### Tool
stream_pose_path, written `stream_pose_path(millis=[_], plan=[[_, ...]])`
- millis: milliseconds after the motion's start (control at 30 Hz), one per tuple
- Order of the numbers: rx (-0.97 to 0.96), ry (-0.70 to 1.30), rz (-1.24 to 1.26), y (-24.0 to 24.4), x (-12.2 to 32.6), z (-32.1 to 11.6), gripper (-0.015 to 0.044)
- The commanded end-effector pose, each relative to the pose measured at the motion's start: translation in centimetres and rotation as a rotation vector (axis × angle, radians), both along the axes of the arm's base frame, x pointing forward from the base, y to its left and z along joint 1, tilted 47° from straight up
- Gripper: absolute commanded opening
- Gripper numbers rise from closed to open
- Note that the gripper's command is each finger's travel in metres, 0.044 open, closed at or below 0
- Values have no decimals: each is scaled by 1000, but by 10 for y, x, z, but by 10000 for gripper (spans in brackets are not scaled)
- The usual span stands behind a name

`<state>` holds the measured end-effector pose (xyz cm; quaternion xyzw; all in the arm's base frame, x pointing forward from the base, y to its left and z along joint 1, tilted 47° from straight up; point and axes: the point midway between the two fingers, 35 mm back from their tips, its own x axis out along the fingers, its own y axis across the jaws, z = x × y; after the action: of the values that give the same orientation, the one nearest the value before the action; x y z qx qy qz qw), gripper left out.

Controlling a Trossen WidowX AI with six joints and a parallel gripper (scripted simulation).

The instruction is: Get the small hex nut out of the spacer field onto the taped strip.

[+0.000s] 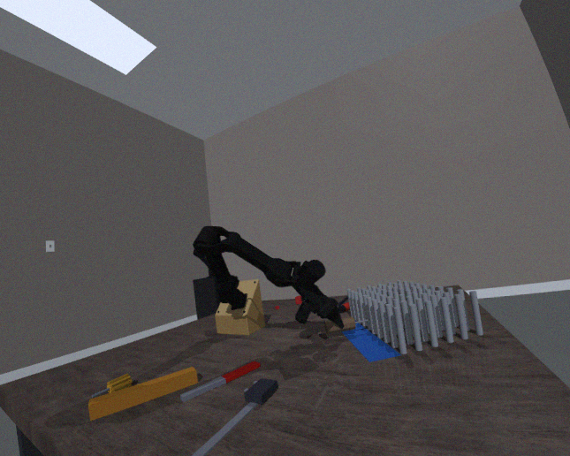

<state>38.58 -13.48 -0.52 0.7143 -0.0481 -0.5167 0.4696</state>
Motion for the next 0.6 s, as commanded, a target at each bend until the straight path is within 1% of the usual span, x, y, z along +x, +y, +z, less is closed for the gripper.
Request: stream_pose_path(millis=[0,567], plan=[[1,-5,0,-3,1,-2,0],[2,-2,3,-11,-1,-11,0]])
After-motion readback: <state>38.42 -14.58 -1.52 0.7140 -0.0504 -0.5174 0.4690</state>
